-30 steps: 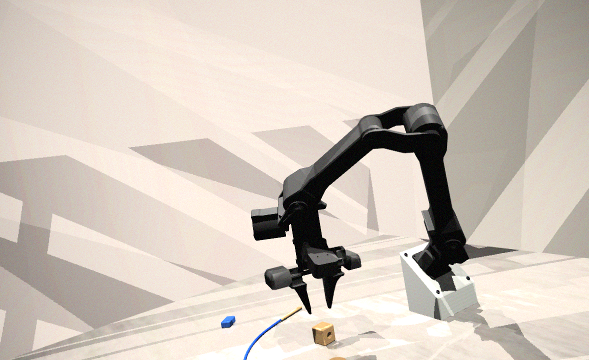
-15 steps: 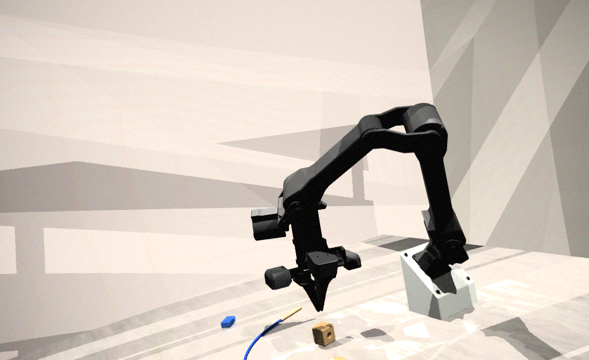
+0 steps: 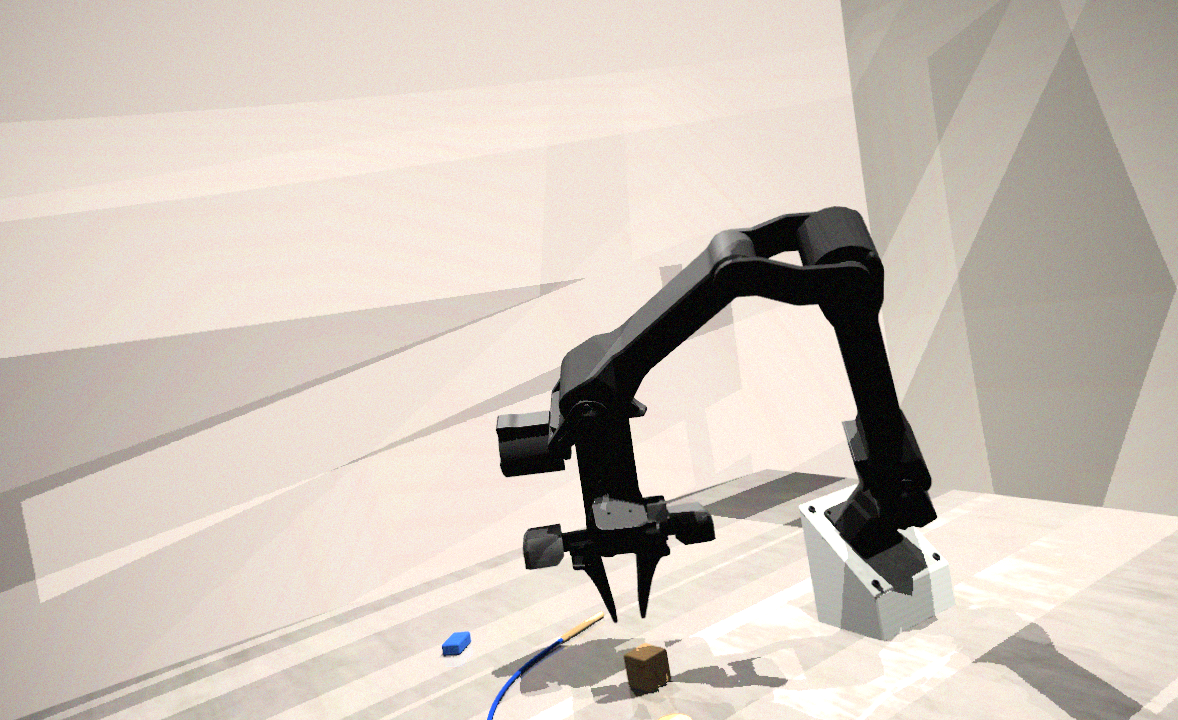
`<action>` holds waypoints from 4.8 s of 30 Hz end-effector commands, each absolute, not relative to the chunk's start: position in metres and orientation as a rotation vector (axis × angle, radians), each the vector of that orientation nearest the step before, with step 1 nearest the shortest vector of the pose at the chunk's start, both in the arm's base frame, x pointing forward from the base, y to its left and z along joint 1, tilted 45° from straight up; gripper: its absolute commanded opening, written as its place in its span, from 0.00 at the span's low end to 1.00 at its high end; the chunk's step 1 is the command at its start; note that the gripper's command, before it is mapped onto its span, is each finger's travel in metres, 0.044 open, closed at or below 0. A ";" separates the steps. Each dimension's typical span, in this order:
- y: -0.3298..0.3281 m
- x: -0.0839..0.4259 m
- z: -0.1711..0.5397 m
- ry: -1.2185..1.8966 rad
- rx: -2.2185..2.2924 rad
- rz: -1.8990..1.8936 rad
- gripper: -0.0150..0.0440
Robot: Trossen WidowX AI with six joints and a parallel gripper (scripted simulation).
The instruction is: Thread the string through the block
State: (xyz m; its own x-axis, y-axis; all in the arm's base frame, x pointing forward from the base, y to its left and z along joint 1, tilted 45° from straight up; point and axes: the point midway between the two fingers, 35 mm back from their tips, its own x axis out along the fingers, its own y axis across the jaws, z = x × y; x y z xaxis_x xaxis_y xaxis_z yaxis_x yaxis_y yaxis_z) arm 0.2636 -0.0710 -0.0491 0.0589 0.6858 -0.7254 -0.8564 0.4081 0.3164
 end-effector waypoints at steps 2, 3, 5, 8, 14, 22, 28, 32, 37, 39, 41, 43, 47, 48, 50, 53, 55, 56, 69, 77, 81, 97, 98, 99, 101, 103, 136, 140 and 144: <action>-0.089 0.267 -0.066 1.183 0.143 0.922 0.65; -0.092 0.267 -0.068 1.233 0.229 0.859 0.70; -0.099 0.268 -0.073 1.327 0.397 0.729 0.79; -0.109 0.269 -0.081 1.448 0.648 0.518 0.92; -0.128 0.268 -0.097 1.622 1.139 0.043 1.00; -0.145 0.266 -0.113 1.687 1.534 -0.412 1.00; -0.156 0.264 -0.124 1.679 1.801 -0.771 1.00; -0.162 0.261 -0.132 1.645 1.968 -1.023 1.00; -0.171 0.258 -0.141 1.563 2.160 -1.357 1.00; -0.174 0.257 -0.145 1.518 2.230 -1.494 1.00; -0.177 0.256 -0.149 1.464 2.296 -1.634 1.00; -0.180 0.254 -0.152 1.402 2.358 -1.777 1.00; -0.185 0.251 -0.159 1.252 2.462 -2.061 1.00; -0.185 0.251 -0.159 1.231 2.473 -2.097 1.00; -0.186 0.251 -0.160 1.225 2.476 -2.108 1.00; -0.186 0.251 -0.160 1.225 2.476 -2.108 1.00; -0.186 0.251 -0.160 1.225 2.476 -2.108 1.00; -0.186 0.251 -0.160 1.225 2.476 -2.108 1.00; -0.186 0.251 -0.160 1.225 2.476 -2.108 0.82; -0.186 0.251 -0.160 1.225 2.476 -2.108 0.47; -0.186 0.251 -0.160 1.225 2.476 -2.108 0.47; -0.175 0.253 -0.171 1.225 2.476 -2.107 0.47; -0.174 0.253 -0.172 1.225 2.476 -2.107 0.47; -0.173 0.253 -0.174 1.225 2.476 -2.107 0.47; -0.171 0.253 -0.176 1.225 2.477 -2.107 0.47; -0.168 0.253 -0.178 1.225 2.477 -2.107 0.47; -0.145 0.254 -0.202 1.227 2.470 -2.100 0.33; -0.145 0.254 -0.202 1.227 2.470 -2.100 0.25; -0.145 0.254 -0.202 1.227 2.470 -2.100 0.25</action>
